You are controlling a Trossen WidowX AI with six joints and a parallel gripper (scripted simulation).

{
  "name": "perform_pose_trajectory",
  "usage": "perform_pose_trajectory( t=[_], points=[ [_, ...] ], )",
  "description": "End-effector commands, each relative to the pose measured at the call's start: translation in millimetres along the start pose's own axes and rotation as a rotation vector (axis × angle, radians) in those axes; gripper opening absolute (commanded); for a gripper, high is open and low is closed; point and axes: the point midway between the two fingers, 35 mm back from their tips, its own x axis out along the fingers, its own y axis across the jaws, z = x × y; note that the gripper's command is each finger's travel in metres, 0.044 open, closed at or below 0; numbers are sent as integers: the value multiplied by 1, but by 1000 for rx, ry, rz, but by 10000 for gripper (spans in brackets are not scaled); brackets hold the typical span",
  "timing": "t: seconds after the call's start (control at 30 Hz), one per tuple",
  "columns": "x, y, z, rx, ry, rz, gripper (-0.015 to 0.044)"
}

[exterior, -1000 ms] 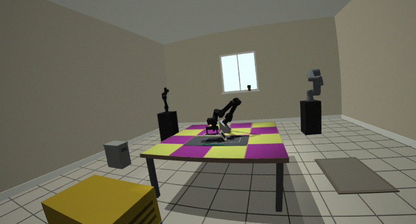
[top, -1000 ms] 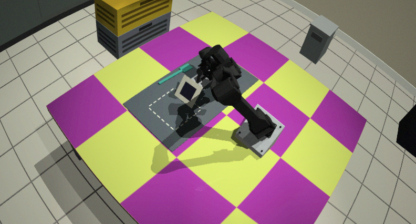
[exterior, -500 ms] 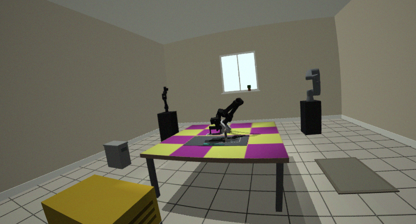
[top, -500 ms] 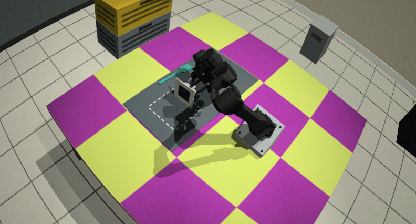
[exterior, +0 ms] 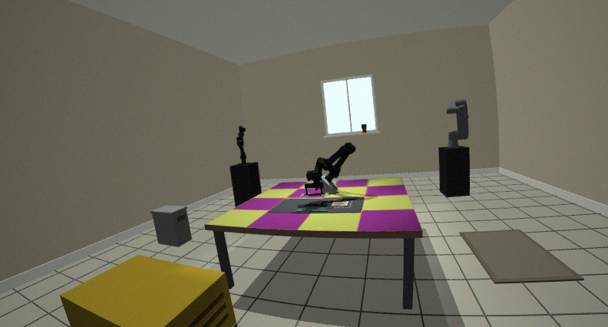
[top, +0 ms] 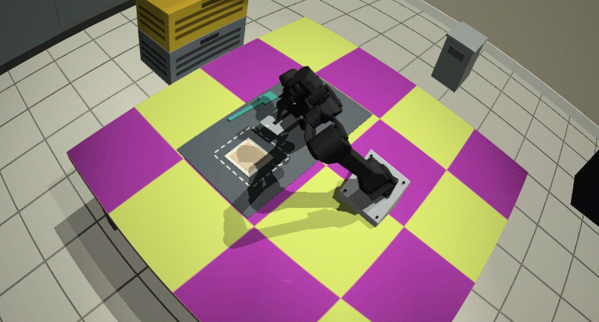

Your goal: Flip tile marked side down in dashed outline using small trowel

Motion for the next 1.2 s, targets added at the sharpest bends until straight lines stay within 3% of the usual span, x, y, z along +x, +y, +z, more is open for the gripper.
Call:
perform_pose_trajectory(
  t=[0.0,1.17],
  points=[
    [-10,14,26,-8,-6,13,0],
    [-16,19,41,-7,-4,16,0]
  ],
)
